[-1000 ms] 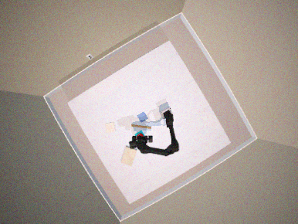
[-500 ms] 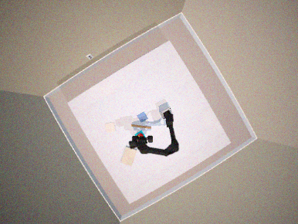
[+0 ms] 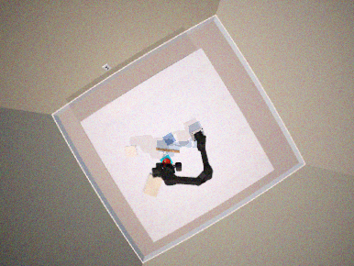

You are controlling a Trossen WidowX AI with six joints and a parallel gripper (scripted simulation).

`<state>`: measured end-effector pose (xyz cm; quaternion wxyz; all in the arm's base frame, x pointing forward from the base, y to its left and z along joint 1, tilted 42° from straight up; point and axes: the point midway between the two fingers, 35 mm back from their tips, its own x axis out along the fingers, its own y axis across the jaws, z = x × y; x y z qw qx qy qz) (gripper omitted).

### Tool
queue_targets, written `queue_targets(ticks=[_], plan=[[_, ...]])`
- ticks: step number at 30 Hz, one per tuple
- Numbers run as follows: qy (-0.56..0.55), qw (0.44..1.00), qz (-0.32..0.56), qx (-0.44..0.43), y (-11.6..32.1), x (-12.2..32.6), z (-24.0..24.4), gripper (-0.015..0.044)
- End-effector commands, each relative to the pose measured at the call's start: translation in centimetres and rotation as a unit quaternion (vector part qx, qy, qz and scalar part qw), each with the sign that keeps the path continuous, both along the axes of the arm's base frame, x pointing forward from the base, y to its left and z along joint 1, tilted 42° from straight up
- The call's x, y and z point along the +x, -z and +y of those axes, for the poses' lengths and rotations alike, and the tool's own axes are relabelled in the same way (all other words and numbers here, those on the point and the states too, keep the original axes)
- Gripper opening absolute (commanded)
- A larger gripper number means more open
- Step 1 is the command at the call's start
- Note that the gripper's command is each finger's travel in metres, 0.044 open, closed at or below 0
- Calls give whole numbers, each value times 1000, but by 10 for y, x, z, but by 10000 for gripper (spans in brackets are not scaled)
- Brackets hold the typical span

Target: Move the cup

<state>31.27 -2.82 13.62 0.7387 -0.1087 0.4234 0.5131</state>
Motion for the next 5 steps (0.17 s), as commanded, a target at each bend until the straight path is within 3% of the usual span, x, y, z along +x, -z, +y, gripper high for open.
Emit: queue_targets(ticks=[1, 5], plan=[[-3, 1000, -2, -3, -4, -1, -4, 440], [0, 1000, 0, 0, -1, 0, -1, 440]])
